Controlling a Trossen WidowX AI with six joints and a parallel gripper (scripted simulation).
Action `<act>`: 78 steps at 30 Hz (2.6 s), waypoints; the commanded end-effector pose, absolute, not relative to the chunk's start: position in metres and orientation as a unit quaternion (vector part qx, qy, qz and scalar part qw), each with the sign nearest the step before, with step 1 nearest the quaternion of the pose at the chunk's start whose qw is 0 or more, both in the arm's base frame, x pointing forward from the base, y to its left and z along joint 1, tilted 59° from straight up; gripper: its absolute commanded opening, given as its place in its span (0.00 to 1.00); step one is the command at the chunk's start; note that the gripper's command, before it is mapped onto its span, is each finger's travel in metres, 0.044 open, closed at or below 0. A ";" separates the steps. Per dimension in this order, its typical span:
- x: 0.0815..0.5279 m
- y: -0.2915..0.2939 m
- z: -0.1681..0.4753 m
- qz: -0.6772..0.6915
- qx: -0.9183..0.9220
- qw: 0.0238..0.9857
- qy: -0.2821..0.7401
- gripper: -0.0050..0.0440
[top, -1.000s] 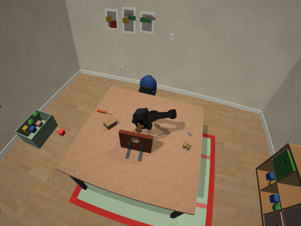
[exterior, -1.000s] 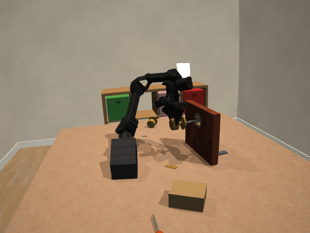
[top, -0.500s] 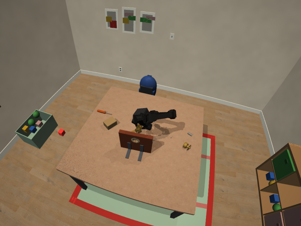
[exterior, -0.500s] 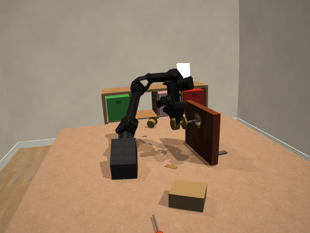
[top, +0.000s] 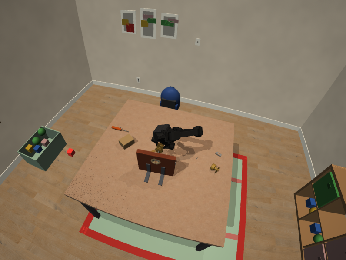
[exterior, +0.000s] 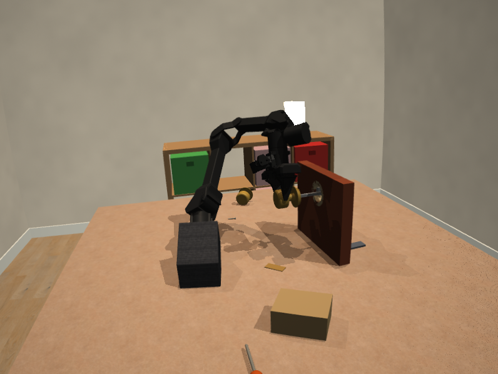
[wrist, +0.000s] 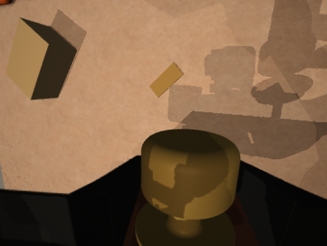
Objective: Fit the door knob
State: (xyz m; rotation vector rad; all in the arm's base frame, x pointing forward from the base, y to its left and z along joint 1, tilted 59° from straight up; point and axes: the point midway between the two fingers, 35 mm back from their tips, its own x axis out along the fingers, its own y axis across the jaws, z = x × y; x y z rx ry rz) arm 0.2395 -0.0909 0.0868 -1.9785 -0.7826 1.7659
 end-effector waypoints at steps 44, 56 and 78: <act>0.243 -0.092 0.088 0.625 -0.707 0.187 -0.274 0.10; 0.240 -0.091 0.087 0.625 -0.707 0.187 -0.274 0.10; 0.241 -0.093 0.087 0.626 -0.706 0.186 -0.275 0.10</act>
